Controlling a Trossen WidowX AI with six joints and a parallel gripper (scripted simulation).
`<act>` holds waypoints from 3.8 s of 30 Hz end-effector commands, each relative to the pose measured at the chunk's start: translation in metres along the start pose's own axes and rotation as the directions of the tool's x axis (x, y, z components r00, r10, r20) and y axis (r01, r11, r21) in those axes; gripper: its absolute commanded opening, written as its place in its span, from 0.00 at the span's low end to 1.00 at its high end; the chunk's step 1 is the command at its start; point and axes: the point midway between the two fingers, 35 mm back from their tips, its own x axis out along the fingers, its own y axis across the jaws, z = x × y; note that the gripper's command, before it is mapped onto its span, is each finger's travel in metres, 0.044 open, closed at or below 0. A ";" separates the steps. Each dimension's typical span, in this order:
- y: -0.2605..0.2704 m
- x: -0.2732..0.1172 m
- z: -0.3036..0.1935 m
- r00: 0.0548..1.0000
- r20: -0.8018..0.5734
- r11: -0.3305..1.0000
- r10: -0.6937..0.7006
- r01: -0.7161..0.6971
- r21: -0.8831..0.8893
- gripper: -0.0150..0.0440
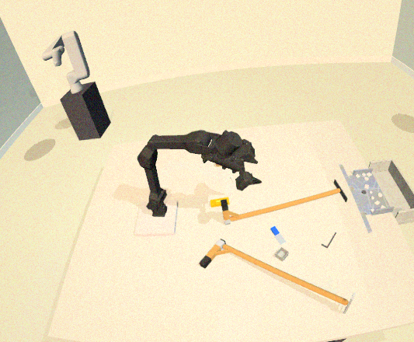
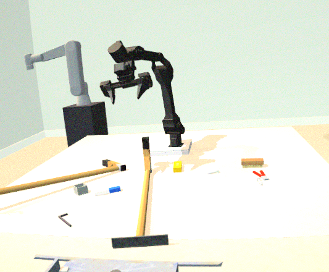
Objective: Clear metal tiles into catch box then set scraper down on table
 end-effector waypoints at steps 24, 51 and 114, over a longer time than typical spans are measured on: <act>0.005 -0.094 -0.011 0.981 0.196 1.000 0.005 -0.004 -0.005 1.00; 0.029 -0.170 -0.039 0.926 0.377 0.998 0.001 0.020 -0.054 1.00; 0.043 -0.196 -0.057 0.891 0.454 0.996 0.002 0.040 -0.082 1.00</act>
